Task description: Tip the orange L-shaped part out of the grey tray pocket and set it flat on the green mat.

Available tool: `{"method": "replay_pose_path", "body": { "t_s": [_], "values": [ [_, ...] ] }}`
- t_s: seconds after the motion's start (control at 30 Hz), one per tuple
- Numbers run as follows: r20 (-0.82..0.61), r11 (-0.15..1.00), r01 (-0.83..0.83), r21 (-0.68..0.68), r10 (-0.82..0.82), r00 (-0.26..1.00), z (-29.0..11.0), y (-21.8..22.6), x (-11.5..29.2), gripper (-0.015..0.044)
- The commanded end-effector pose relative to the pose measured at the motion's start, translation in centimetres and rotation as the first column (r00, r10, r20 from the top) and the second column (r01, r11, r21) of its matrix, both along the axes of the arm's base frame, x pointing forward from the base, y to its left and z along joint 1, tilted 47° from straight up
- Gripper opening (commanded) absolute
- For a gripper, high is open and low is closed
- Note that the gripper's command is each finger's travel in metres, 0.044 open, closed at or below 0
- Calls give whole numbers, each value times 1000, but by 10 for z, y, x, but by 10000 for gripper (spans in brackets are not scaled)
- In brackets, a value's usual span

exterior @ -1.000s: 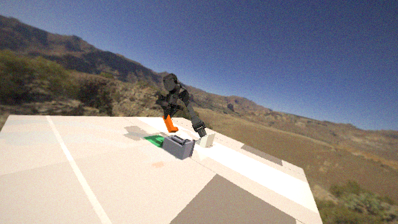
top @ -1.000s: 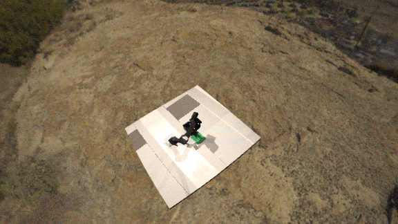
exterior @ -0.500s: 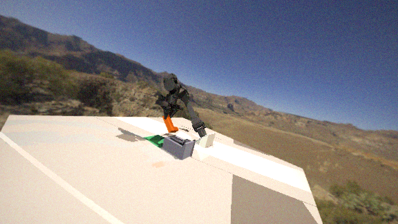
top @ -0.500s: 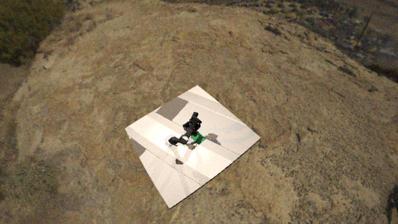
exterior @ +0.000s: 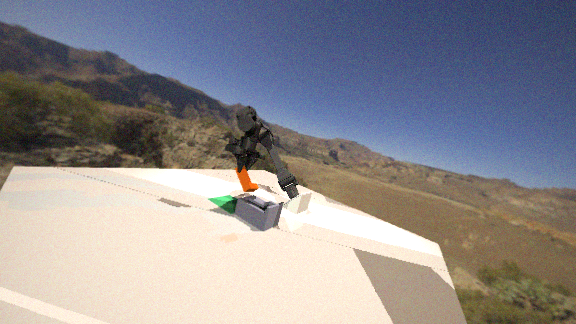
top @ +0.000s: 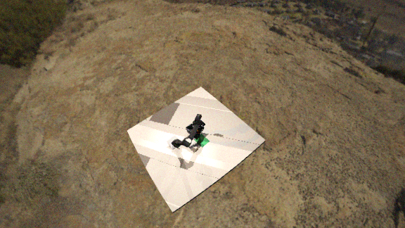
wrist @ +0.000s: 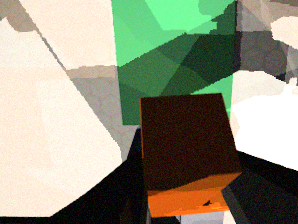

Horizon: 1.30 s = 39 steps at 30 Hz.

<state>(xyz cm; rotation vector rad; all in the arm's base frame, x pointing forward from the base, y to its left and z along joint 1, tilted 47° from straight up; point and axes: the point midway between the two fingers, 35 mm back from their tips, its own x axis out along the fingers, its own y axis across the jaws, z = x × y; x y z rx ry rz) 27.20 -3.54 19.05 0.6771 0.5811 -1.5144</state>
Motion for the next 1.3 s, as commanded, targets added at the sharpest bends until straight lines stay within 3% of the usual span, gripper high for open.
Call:
{"method": "replay_pose_path", "body": {
  "t_s": [0.0,0.6,1.27],
  "values": [
    [-2,1000,-5,-3,5,1000,1,-1,0,0],
    [-2,1000,3,-11,-3,1000,32,-41,-8,0],
    [-52,998,61,-35,-62,997,16,-57,-8,0]
  ]
}}
